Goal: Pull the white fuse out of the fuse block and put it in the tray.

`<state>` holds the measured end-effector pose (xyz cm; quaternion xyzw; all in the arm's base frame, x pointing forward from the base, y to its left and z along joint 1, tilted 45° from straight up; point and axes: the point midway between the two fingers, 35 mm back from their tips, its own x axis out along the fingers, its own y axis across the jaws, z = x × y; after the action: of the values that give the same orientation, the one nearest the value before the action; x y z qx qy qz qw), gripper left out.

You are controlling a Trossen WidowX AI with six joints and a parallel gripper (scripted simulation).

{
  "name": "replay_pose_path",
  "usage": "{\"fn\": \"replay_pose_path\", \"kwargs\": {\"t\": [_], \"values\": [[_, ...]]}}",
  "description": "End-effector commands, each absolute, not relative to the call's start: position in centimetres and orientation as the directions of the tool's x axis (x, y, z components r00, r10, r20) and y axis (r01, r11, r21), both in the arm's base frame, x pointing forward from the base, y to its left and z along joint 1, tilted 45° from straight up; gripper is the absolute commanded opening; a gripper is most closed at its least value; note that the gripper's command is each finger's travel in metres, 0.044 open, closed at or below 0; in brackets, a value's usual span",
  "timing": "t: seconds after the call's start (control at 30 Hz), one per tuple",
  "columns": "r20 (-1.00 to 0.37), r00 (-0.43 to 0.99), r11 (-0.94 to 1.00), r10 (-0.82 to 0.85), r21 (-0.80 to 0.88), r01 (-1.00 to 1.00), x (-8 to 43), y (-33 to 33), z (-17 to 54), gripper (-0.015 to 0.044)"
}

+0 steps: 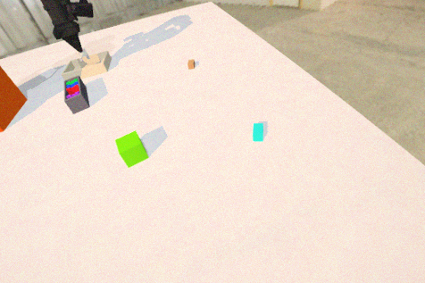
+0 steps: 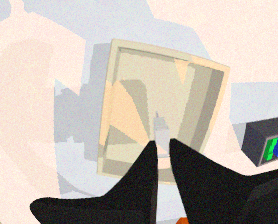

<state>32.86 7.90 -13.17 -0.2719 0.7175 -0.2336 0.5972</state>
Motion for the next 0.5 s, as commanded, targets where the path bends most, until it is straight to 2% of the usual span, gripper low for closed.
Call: {"fn": "replay_pose_path", "kwargs": {"t": [0.0,0.17,0.47], "values": [[-0.722,-0.146,0.737,-0.676,-0.665,-0.122,32.45,7.22,-13.66,0.0],[-0.722,-0.146,0.737,-0.676,-0.665,-0.122,32.45,7.2,-13.68,0.0],[-0.728,-0.143,0.742,-0.67,-0.661,-0.112,32.69,7.47,-13.56,0.0236]]}}
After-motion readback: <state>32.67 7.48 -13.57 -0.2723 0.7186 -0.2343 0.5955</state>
